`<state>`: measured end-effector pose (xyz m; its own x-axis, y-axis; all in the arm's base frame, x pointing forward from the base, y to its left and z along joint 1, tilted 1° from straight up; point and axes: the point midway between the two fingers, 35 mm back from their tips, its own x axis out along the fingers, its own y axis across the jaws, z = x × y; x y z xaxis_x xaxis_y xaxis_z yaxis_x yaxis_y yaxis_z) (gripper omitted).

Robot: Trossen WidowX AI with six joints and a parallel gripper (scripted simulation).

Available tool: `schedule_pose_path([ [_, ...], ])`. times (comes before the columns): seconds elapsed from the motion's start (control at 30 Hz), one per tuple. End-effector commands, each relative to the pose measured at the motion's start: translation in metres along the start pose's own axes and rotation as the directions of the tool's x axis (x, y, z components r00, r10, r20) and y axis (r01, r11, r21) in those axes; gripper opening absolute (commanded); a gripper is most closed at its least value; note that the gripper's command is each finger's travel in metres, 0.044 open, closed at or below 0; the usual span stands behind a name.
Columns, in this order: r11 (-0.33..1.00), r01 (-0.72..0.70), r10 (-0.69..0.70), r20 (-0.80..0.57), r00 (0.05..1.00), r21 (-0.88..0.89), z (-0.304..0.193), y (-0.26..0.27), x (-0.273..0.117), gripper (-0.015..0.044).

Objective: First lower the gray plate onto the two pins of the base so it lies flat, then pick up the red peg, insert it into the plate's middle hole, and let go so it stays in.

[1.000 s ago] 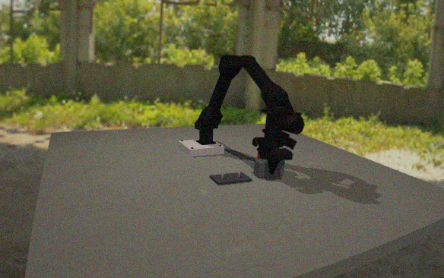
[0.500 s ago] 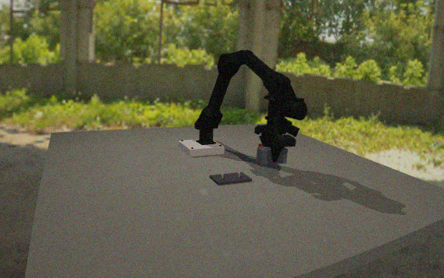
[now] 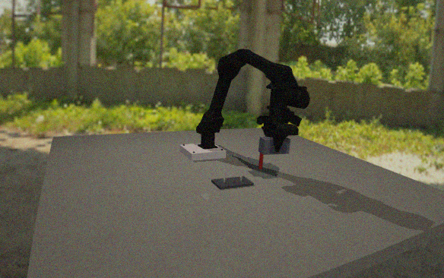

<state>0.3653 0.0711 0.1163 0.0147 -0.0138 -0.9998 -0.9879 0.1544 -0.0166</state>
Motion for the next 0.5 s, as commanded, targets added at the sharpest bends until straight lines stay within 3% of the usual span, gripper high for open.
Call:
schedule_pose_path([
  [0.0, 1.000, 0.009, -0.009, 0.002, 1.000, 0.000, -0.001, 0.002, -0.015, 0.0000],
  [0.23, 1.000, 0.008, -0.008, 0.002, 1.000, 0.000, -0.002, 0.006, -0.035, 0.0000],
  [0.47, 1.000, 0.009, -0.009, 0.001, 1.000, -0.008, -0.015, 0.001, -0.028, 0.0000],
])
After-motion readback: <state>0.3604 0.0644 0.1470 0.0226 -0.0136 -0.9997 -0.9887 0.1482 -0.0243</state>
